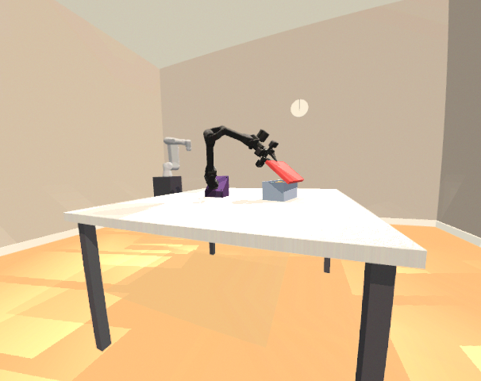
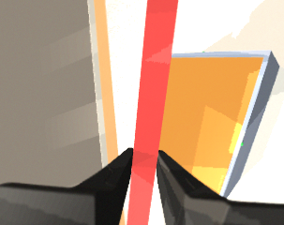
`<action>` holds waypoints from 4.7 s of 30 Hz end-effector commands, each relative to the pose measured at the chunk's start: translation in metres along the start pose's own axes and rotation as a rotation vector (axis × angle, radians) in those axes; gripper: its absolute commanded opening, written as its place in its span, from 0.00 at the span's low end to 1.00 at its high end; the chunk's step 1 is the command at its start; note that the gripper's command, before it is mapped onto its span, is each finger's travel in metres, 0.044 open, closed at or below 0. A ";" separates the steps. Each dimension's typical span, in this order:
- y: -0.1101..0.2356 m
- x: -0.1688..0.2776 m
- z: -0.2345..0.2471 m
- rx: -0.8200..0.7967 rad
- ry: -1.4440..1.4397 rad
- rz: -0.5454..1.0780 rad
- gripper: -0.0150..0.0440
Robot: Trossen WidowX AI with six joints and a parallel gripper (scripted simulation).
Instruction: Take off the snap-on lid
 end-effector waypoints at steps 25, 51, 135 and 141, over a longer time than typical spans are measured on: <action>0.013 -0.004 0.015 -0.013 -0.019 0.005 0.25; 0.017 -0.055 0.023 -0.012 -0.015 0.004 0.25; 0.032 -0.218 0.051 -0.011 -0.005 0.001 0.25; 0.033 -0.230 0.053 -0.011 -0.005 0.001 0.25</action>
Point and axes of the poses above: the point midway between the two fingers, 35 mm back from their tips, its own y axis back along the fingers, its own z axis across the jaws, x = y × z, the point moved 2 cm from there along y, back along the fingers, and after that the axes turned 15 degrees about -y, right-handed, at the moved point
